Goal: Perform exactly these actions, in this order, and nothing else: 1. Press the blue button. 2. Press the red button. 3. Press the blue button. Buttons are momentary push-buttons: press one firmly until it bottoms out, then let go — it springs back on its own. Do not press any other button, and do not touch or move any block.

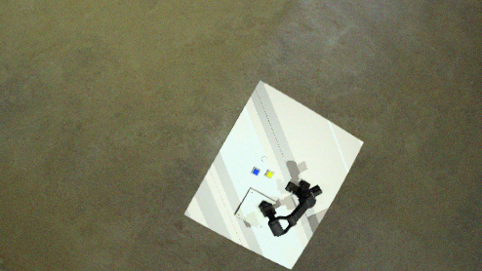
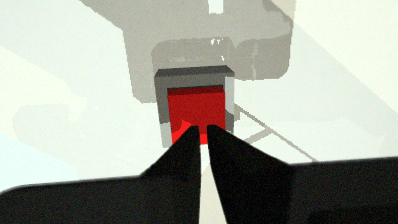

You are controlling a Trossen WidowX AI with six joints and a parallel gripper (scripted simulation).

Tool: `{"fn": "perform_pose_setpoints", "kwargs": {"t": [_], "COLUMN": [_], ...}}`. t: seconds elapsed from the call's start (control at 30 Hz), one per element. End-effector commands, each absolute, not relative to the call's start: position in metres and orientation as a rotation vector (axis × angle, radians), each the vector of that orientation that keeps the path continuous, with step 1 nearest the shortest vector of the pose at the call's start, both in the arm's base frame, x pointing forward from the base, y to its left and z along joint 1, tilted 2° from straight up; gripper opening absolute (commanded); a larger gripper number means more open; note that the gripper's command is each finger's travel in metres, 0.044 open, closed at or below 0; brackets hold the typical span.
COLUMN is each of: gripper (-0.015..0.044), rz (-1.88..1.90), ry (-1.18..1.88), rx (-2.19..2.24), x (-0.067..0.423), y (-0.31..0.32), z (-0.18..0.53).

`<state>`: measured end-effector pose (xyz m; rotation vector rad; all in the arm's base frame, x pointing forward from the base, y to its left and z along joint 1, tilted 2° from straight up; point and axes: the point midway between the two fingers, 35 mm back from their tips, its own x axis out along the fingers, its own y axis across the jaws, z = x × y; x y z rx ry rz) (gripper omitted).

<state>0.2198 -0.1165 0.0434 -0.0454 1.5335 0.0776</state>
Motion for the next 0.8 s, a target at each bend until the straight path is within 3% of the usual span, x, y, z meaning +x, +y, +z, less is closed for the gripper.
{"fn": "perform_pose_setpoints", "kwargs": {"t": [0.0,0.77], "gripper": [0.0020,0.0020], "rz": [0.084,0.084], "ry": [1.539,1.539], "rx": [-0.045,-0.044], "x": [0.219,0.219], "y": [-0.116,-0.115], "z": [0.034,0.014]}}
